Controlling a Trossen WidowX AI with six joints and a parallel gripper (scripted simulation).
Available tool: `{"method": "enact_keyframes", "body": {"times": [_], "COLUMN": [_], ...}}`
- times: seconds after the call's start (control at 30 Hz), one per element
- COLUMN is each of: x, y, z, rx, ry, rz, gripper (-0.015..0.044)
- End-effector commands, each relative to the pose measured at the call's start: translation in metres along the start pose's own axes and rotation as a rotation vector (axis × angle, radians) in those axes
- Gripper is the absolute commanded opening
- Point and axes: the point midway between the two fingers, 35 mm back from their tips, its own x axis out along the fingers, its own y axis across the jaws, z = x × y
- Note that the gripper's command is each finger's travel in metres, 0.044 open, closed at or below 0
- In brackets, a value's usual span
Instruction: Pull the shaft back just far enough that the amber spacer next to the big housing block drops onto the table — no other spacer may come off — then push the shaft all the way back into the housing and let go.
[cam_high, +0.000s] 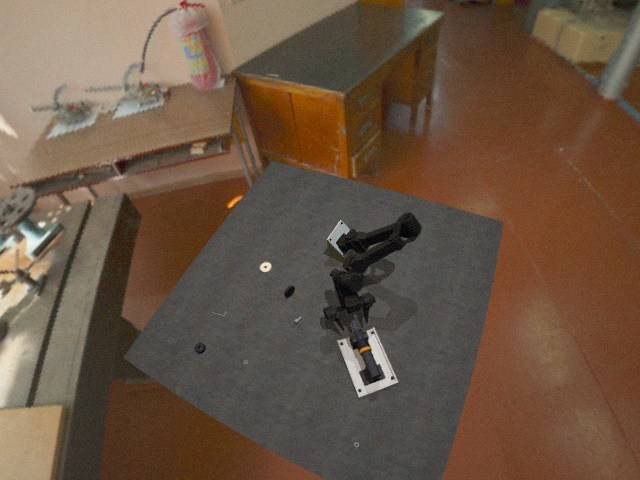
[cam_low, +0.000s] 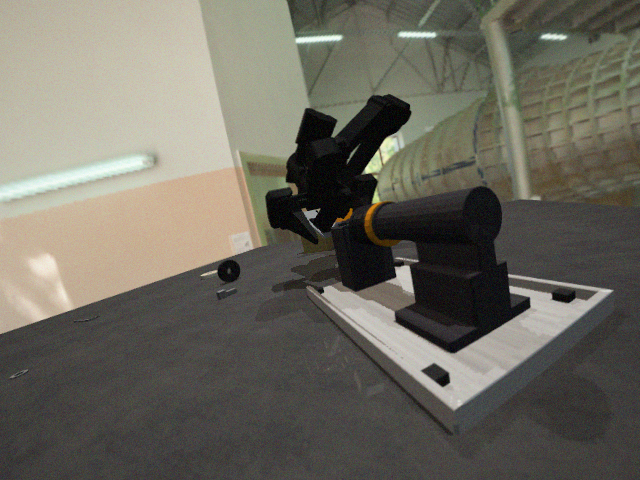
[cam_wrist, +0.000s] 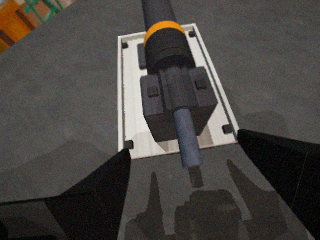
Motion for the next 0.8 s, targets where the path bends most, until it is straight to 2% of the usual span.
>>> {"method": "enact_keyframes", "body": {"times": [0.0,0.77], "x": [0.000,0.018], "y": [-0.001,-0.001], "z": [0.001,0.001], "rx": [0.002,0.001], "ry": [-0.003,-0.004], "rz": [-0.005,-0.004], "gripper": [0.0440,0.0440]}}
